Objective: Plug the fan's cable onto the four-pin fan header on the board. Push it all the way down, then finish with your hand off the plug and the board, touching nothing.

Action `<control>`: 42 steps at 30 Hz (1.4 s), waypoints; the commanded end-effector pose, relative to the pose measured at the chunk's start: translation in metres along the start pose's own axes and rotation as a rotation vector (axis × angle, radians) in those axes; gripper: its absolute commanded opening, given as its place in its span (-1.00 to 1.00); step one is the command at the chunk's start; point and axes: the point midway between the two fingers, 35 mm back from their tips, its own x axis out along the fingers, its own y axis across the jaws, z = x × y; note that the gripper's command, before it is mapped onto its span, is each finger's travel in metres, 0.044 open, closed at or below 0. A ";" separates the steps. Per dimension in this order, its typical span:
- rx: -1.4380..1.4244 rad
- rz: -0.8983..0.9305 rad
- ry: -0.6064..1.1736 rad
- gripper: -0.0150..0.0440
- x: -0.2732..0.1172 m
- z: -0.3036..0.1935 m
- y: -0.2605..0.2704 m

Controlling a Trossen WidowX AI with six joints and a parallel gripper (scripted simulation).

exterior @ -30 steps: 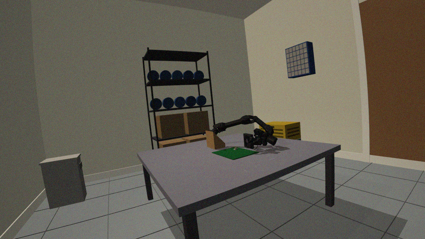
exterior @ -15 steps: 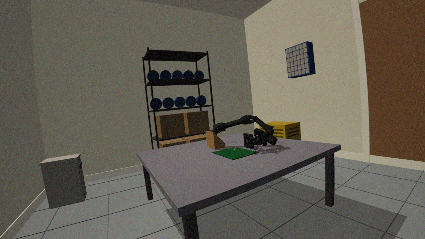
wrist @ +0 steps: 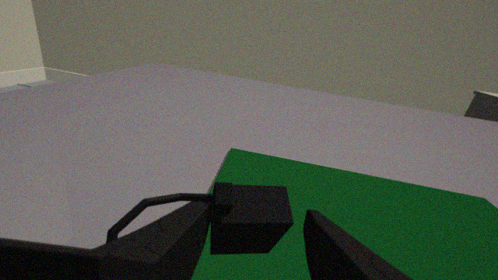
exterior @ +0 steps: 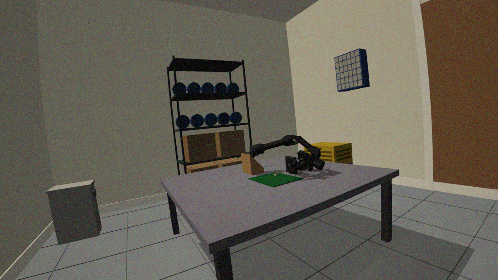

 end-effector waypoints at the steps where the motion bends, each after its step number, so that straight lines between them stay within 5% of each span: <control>1: -0.033 0.032 0.035 0.20 -0.036 0.010 -0.003; 23: -0.033 0.032 0.035 0.20 -0.036 0.010 -0.003; 24: -0.001 -0.003 0.004 0.20 0.001 0.000 0.000; 42: -0.048 -0.198 0.437 0.20 0.036 -0.004 -0.015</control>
